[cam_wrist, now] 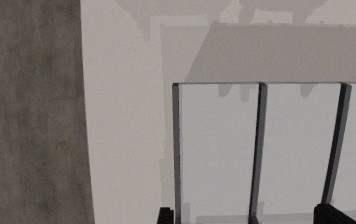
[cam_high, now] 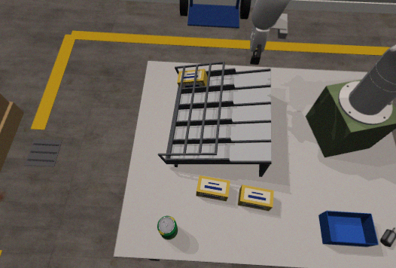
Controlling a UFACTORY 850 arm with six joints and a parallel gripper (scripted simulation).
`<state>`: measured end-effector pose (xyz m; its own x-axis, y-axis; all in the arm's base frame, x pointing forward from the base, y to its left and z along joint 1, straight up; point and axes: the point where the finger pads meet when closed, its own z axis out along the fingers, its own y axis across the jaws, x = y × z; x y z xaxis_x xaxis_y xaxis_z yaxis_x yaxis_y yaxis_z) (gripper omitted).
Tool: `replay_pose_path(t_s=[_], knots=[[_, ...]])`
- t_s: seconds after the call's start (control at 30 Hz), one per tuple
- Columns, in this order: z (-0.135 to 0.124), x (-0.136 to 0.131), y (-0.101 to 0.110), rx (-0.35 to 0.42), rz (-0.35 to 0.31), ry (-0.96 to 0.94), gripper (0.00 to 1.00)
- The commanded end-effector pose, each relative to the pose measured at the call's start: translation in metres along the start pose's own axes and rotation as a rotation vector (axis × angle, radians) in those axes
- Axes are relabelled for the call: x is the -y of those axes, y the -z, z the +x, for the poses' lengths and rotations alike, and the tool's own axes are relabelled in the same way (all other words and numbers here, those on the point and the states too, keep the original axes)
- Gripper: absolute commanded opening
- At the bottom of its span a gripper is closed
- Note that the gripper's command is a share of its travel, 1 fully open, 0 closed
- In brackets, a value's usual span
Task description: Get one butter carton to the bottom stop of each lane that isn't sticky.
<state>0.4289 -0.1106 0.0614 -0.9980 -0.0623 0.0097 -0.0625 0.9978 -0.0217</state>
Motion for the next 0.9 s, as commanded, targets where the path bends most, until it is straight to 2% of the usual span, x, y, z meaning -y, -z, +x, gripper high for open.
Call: replay_pose_path(t_s=[0.0,0.4,0.47,0.5,0.87], knots=[[0.008,-0.07,0.003,0.007,-0.005,-0.027,0.9],[0.024,-0.192,0.008,0.007,-0.005,-0.027,0.9],[0.024,-0.192,0.008,0.007,-0.005,-0.027,0.9],[0.031,-0.223,0.008,0.012,-0.019,-0.048,0.9],[0.043,-0.331,0.013,0.012,-0.019,-0.048,0.9]])
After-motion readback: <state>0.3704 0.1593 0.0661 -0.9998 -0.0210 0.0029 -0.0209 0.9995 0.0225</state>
